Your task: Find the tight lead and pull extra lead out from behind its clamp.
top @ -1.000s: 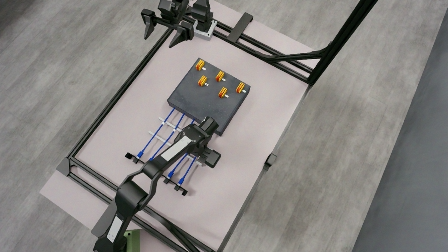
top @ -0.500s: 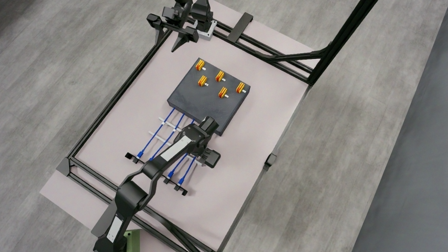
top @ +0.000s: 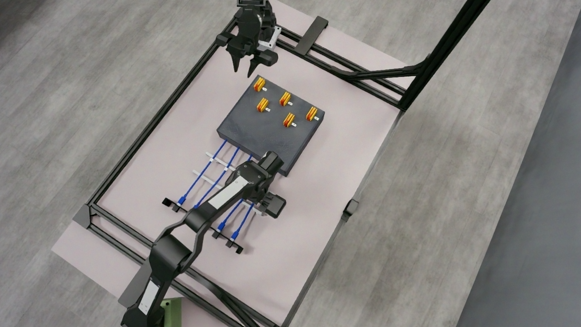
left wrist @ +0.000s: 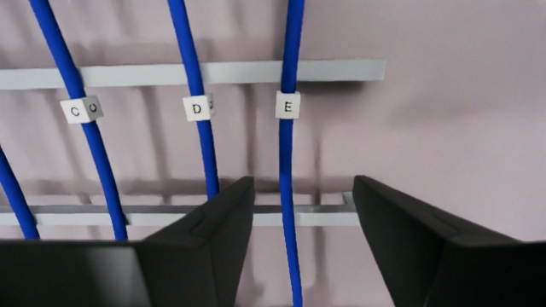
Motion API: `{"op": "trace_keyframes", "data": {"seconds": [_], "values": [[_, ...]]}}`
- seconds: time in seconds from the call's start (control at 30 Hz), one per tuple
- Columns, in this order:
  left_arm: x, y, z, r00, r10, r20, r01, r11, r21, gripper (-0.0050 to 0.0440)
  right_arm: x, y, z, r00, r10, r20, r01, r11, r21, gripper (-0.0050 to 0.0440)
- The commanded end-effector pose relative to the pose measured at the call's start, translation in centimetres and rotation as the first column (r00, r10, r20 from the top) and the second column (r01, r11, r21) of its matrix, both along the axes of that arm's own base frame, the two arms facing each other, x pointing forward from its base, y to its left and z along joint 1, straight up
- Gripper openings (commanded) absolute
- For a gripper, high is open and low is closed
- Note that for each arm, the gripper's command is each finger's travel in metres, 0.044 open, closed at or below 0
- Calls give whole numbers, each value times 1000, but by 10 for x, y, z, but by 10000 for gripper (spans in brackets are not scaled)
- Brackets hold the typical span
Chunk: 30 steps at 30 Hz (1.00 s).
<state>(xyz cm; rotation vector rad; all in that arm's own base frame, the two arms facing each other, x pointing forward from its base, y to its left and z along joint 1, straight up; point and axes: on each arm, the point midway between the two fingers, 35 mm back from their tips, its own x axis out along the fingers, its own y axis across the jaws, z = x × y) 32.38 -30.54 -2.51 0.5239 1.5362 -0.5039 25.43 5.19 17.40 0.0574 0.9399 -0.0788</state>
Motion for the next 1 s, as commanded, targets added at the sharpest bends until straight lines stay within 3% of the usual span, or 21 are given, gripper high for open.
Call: {"op": "trace_keyframes", "data": {"seconds": [0.0,0.17,0.37,0.43,0.47,0.97], "values": [[4,-4,11,1000,0,22,0,1000,-21,209,-1,8,-2,995,-13,-100,16,1000,23,209],[4,-4,11,1000,0,22,0,1000,-21,209,-10,18,-26,942,-35,-333,51,998,37,209],[4,-4,11,1000,0,22,0,1000,-21,209,-21,31,-53,808,-52,-587,96,995,43,209],[4,-4,11,1000,0,22,0,1000,-21,209,-21,31,-53,808,-52,-587,96,995,43,209],[4,-4,11,1000,0,22,0,1000,-20,209,-21,31,-103,808,-52,-587,96,995,43,209],[4,-4,11,1000,0,22,0,1000,-20,209,-21,31,-103,808,-52,-587,96,995,43,209]]}}
